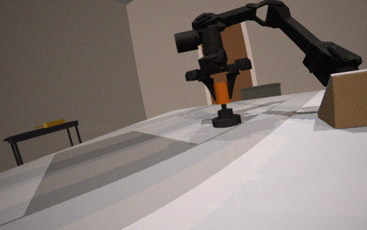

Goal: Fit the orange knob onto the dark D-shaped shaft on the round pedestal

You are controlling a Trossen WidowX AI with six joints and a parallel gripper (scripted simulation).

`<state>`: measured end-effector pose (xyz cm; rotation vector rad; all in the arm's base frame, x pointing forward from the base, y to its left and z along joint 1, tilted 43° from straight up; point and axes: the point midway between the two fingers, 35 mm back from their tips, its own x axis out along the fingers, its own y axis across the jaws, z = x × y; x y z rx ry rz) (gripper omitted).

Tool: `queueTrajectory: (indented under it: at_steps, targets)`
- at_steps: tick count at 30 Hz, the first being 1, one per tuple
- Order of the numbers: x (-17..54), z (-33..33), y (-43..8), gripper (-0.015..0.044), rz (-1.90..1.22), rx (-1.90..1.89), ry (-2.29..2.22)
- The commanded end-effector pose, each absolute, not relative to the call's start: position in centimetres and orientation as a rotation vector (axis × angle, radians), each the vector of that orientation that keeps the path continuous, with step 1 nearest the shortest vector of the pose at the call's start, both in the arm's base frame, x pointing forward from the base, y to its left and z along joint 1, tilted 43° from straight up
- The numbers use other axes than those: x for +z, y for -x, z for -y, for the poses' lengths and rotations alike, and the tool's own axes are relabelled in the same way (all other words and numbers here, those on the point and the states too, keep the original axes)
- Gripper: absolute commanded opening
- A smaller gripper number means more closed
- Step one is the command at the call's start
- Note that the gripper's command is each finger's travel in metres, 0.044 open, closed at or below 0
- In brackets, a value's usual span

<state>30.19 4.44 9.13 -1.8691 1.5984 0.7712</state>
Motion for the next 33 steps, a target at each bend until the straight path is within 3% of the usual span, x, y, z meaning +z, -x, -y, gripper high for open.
queueTrajectory:
  at_steps: [1,19,33]
  targets:
    - [9.35,-4.48,-30.13,0.0000,-1.612,0.420,1.586]
    - [9.14,-4.34,-29.98,0.0000,-1.376,-0.527,0.612]
    - [9.13,-4.52,-30.21,0.0000,-1.360,-0.557,0.574]
